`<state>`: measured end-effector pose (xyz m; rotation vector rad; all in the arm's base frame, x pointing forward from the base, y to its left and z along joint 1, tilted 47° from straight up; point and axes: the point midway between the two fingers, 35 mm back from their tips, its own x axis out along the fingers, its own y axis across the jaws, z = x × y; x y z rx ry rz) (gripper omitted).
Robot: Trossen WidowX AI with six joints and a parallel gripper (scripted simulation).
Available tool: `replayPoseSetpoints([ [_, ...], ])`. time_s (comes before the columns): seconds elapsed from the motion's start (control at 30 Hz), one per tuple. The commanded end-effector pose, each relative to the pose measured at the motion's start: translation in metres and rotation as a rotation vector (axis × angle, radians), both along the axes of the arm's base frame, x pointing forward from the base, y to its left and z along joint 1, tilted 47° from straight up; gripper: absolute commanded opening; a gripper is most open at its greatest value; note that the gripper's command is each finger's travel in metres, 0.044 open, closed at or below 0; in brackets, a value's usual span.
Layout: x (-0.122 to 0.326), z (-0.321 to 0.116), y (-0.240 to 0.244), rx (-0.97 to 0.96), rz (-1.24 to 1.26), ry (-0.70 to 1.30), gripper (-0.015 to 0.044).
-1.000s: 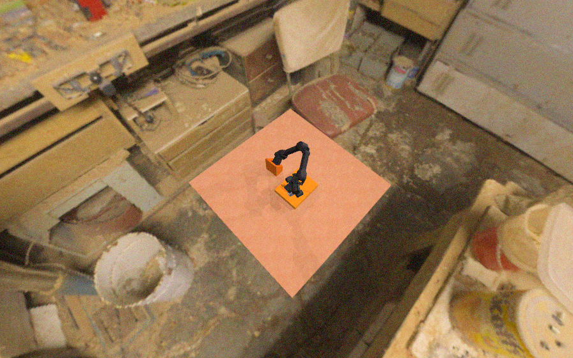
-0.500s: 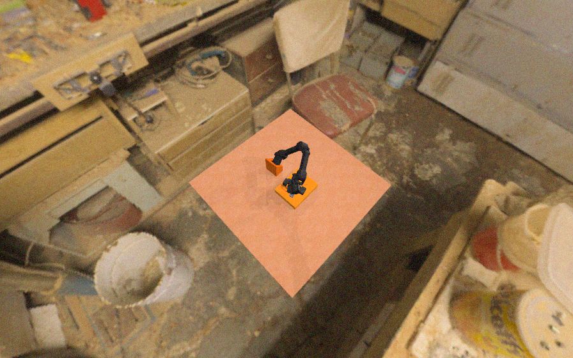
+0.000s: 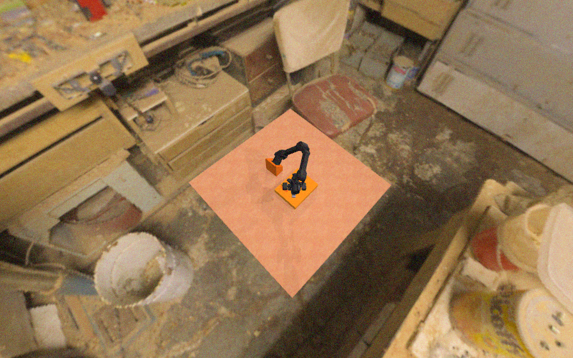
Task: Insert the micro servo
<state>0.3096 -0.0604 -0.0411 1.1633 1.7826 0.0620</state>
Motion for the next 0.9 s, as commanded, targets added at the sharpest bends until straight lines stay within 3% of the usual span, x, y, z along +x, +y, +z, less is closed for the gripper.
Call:
replayPoseSetpoints([
  [0.0,-0.0005,-0.0005,-0.0009,0.006,0.096,-0.096,0.0],
  [0.63,-0.0005,-0.0006,-0.0009,0.056,0.545,-0.569,0.0],
  [0.87,-0.0011,-0.0006,-0.001,0.057,0.561,-0.585,0.0],
])
